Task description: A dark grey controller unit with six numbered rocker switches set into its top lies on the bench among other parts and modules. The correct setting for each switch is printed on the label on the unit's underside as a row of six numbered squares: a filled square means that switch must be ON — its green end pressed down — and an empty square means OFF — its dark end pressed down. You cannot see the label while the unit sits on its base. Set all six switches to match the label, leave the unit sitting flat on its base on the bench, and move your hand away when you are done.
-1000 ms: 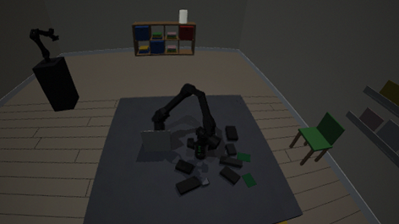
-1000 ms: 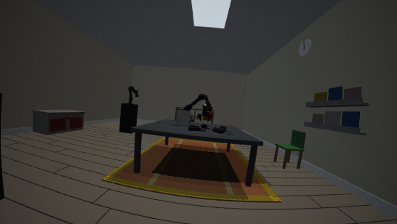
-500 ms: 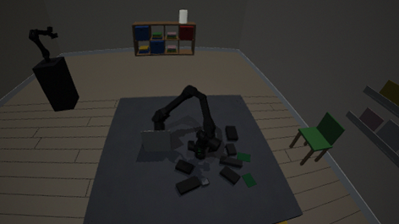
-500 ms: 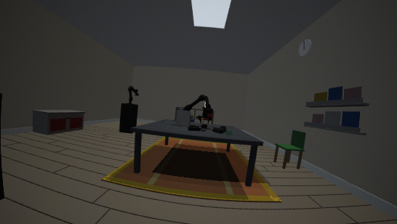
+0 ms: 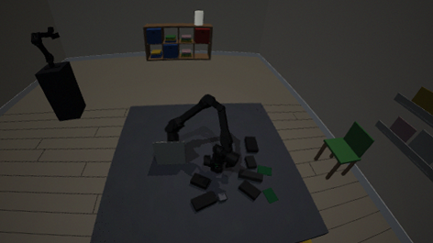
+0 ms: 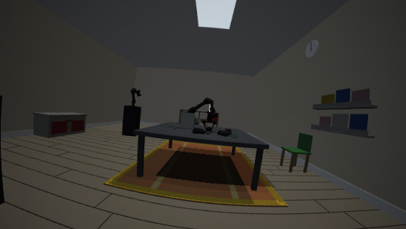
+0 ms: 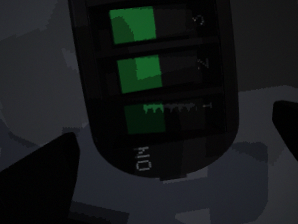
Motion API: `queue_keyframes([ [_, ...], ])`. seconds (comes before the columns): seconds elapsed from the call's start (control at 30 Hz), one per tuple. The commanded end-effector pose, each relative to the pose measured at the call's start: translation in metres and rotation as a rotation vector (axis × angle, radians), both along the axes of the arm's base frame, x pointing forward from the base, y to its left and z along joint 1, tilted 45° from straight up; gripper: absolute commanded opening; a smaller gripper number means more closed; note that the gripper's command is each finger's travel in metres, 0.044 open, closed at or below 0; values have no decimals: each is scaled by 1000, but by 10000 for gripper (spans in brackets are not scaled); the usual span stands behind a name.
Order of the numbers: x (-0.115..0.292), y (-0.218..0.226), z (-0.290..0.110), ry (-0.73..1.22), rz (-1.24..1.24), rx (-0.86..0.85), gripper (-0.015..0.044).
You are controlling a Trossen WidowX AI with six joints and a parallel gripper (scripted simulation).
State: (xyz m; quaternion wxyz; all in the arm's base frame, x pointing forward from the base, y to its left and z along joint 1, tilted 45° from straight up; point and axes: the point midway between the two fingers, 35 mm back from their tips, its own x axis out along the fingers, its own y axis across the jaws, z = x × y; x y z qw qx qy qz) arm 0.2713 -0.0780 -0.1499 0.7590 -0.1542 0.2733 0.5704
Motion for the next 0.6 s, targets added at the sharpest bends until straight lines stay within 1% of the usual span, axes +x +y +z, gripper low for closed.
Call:
queue_keyframes([
  [0.0, -3, 7, -5, 12, -4, 12, 440],
  [0.13, -2, 10, -8, 12, -4, 12, 440],
  [0.57, -2, 10, -8, 12, -4, 12, 353],
])
